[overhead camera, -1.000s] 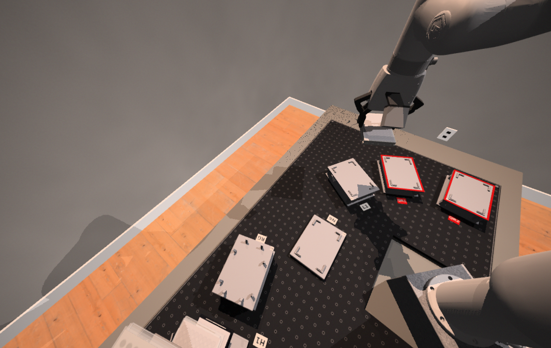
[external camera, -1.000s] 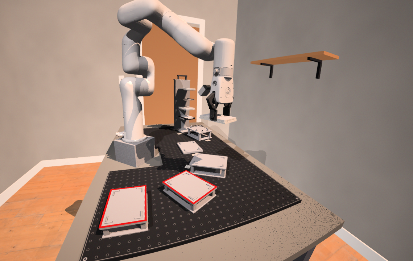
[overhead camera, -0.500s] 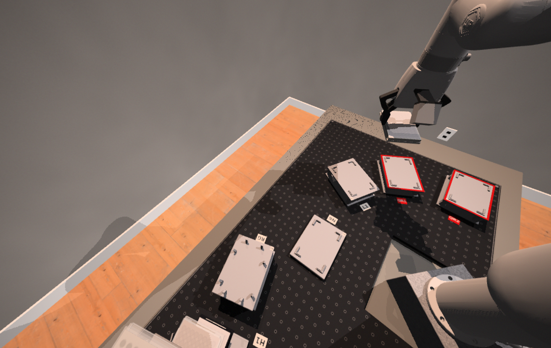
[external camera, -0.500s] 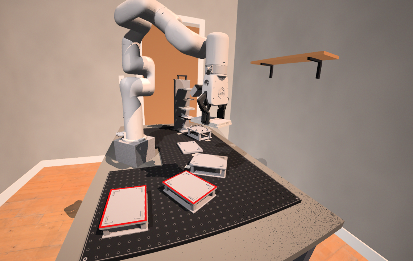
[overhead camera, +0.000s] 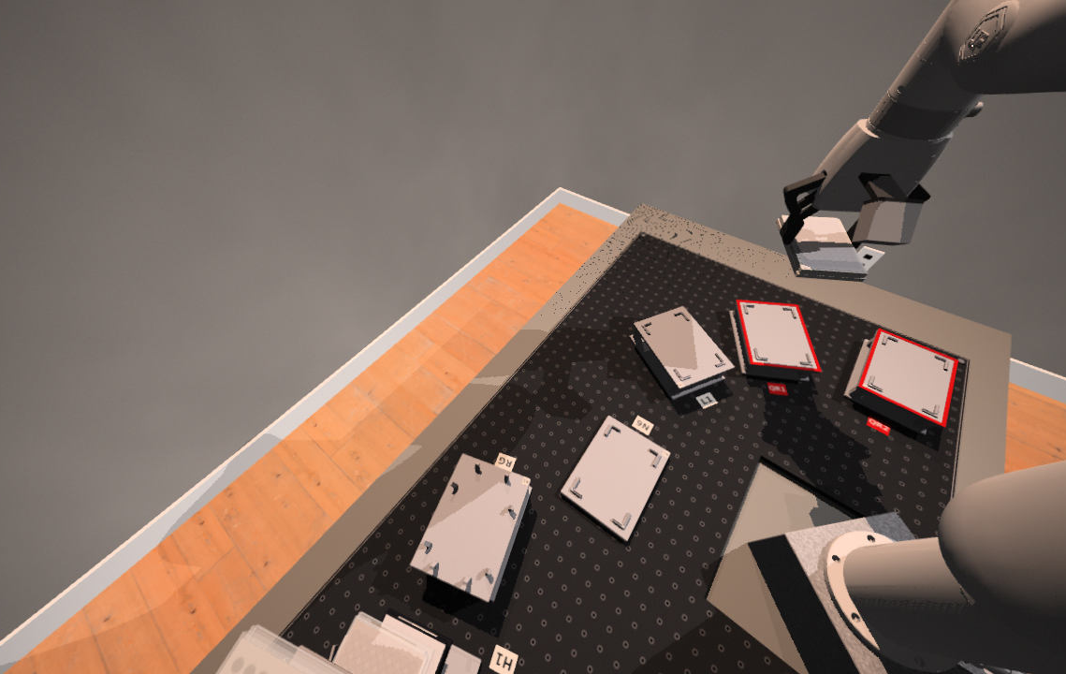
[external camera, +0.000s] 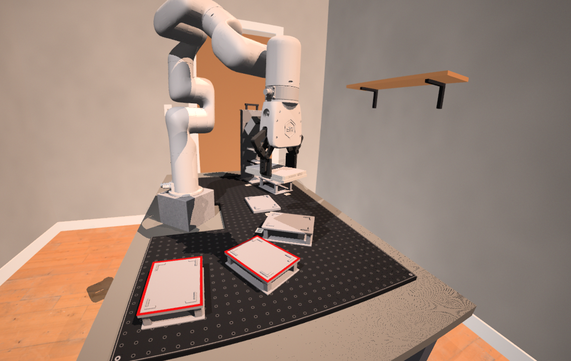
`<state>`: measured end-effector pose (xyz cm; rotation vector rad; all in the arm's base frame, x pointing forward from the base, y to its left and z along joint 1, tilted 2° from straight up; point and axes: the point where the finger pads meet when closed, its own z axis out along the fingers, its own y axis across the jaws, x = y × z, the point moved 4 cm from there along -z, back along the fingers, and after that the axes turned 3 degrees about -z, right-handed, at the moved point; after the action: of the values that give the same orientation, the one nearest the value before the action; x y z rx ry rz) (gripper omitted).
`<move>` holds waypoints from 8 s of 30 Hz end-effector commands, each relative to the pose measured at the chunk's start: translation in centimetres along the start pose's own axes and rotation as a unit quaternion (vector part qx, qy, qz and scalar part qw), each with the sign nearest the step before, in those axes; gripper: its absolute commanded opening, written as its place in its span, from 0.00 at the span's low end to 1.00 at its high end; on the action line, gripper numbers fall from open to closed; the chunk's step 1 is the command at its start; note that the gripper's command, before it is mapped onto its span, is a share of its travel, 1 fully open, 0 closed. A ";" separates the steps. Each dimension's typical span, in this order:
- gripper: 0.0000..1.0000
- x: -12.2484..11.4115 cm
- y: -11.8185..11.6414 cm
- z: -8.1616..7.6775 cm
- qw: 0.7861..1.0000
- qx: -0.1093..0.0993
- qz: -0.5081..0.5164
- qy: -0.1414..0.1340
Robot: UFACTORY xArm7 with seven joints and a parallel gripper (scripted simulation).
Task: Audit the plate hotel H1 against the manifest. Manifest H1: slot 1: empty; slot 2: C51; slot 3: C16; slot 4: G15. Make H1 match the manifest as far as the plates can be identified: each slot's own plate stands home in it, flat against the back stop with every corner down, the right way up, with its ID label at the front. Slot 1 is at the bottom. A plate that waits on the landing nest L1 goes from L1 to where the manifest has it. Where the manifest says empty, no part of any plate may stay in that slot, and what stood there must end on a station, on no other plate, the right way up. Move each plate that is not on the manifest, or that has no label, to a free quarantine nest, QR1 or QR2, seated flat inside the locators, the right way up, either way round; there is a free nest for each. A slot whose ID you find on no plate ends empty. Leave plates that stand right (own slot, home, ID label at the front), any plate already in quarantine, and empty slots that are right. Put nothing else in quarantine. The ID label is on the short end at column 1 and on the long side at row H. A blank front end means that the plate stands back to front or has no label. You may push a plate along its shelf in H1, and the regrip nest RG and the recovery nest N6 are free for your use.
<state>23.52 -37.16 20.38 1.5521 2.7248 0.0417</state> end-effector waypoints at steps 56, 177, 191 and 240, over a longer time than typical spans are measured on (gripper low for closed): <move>0.00 0.0 -4.6 5.2 1.000 0.000 0.000 -0.002; 0.00 0.0 -4.6 19.6 1.000 0.000 0.000 -0.002; 0.00 0.0 -4.6 19.8 1.000 0.000 0.000 -0.002; 1.00 0.0 -4.6 21.0 1.000 0.000 0.000 -0.002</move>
<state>19.88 -39.00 -0.85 1.5507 2.7246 0.0426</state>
